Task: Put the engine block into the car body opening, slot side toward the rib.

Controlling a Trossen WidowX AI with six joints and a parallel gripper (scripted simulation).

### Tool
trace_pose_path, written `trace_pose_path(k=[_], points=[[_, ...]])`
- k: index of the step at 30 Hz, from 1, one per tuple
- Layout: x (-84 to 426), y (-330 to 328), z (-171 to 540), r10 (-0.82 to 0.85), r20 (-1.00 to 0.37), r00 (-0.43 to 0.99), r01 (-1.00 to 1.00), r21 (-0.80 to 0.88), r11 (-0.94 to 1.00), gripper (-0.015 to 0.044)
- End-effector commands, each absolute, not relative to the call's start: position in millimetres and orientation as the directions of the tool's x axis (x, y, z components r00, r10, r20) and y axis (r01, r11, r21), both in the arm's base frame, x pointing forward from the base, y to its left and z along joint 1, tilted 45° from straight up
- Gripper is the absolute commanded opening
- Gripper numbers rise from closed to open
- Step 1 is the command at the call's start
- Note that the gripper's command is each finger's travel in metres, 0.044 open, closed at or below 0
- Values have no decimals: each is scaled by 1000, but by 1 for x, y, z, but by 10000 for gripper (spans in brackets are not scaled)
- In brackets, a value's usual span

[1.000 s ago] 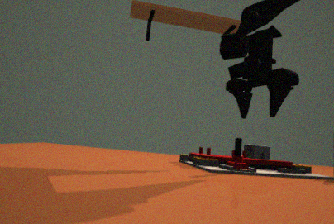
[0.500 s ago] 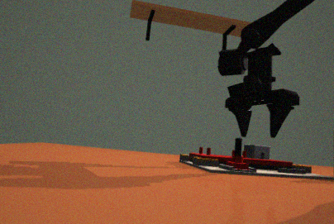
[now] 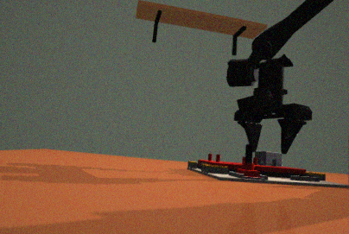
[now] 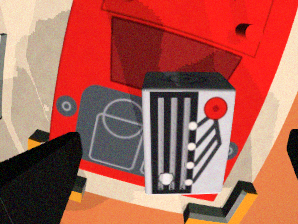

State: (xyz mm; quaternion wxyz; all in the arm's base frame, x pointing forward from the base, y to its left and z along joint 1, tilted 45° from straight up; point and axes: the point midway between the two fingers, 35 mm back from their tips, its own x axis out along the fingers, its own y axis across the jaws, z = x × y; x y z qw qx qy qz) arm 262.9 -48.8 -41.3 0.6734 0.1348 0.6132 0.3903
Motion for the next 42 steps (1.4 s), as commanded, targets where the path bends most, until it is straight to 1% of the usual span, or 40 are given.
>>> trace_pose_path(k=[1, 3, 15, 21, 24, 25, 42], points=[[261, -43, -47, 697, -715, -60, -350, 669, 656, 440], [261, -42, -48, 697, -715, -60, -350, 669, 656, 440], [261, -42, -48, 697, -715, -60, -350, 669, 656, 125], [261, -42, -48, 697, -715, -60, -350, 669, 656, 85], [261, -43, -47, 697, -715, -60, -350, 669, 656, 6], [262, -45, -46, 696, -715, -60, -350, 668, 656, 0], [274, -85, -12, 692, -719, -60, -349, 665, 660, 0]])
